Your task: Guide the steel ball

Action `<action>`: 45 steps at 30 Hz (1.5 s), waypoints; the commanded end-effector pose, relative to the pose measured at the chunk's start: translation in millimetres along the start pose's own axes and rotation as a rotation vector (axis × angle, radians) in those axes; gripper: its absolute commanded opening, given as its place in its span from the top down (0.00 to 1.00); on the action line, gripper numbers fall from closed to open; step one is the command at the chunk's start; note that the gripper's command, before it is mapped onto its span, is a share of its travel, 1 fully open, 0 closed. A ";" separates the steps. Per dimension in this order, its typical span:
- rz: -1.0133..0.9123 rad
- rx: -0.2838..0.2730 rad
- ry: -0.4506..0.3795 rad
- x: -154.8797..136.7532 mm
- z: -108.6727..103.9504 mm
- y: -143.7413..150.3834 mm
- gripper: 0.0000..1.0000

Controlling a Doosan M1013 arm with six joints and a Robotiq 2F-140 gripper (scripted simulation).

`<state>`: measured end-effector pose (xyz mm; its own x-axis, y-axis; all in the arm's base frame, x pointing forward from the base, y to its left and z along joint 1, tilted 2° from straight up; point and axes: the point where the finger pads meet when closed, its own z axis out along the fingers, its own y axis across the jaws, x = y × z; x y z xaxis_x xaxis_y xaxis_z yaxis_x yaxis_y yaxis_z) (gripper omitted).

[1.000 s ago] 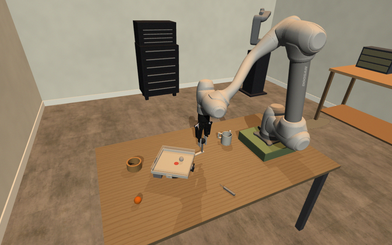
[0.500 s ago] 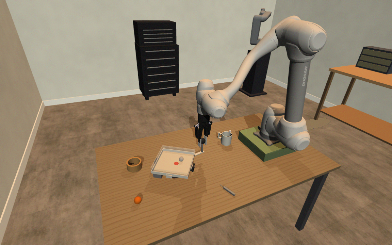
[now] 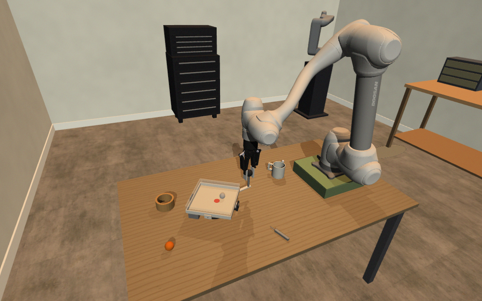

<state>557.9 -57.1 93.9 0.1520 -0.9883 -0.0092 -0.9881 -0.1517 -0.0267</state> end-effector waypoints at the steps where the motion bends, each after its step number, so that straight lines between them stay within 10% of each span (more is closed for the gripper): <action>1: 0.000 0.001 0.000 0.0 -0.3 -0.4 1.00; 45: 0.000 0.001 0.000 0.1 4.7 1.9 1.00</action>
<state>556.0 -57.5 89.1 0.1519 -0.9883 -0.0090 -0.9881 -0.1517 -0.0274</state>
